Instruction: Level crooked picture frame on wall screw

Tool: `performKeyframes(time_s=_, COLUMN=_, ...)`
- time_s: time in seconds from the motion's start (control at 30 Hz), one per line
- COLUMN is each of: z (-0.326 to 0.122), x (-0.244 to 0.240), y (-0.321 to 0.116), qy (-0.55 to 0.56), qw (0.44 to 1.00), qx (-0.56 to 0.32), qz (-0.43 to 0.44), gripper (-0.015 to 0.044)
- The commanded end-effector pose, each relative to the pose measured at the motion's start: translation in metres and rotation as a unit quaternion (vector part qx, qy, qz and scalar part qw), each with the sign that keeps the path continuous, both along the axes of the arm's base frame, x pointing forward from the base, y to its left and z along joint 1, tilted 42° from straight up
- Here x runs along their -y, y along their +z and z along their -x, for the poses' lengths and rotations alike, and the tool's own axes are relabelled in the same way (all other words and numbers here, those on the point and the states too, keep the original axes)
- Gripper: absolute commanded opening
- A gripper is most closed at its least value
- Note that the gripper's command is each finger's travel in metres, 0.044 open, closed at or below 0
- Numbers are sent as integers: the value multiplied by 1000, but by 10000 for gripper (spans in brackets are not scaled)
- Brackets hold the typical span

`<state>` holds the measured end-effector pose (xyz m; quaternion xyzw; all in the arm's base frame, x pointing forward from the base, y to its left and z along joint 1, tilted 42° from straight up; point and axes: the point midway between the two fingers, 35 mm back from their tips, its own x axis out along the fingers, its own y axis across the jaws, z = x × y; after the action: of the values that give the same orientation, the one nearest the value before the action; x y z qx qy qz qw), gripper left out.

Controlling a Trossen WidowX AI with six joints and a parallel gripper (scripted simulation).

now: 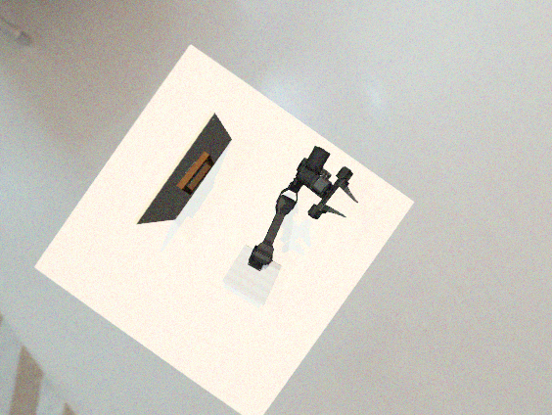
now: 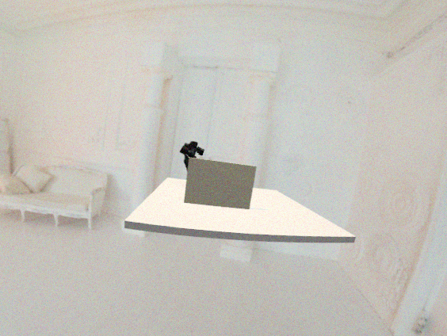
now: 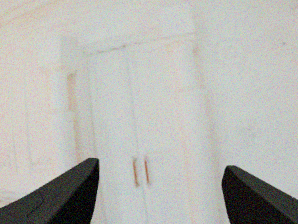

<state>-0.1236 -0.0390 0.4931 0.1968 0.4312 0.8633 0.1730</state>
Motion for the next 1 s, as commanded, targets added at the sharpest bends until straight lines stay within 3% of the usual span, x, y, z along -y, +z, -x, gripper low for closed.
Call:
performKeyframes(time_s=0.0, z=-10, x=-56, y=-14, qy=-162, qw=987, qx=-11, qz=6, gripper=260)
performKeyframes(time_s=0.23, z=-58, x=-120, y=-41, qy=-406, qw=914, qx=-26, qz=12, gripper=260)
performKeyframes(time_s=0.43, z=-124, x=-148, y=-74, qy=-604, qw=796, qx=-30, qz=17, gripper=260)
performKeyframes(time_s=0.67, z=-207, x=-134, y=-120, qy=-797, qw=603, qx=-31, qz=27, gripper=260)
performKeyframes(time_s=0.97, z=-279, x=-52, y=-187, qy=-955, qw=290, qx=-31, qz=52, gripper=260)
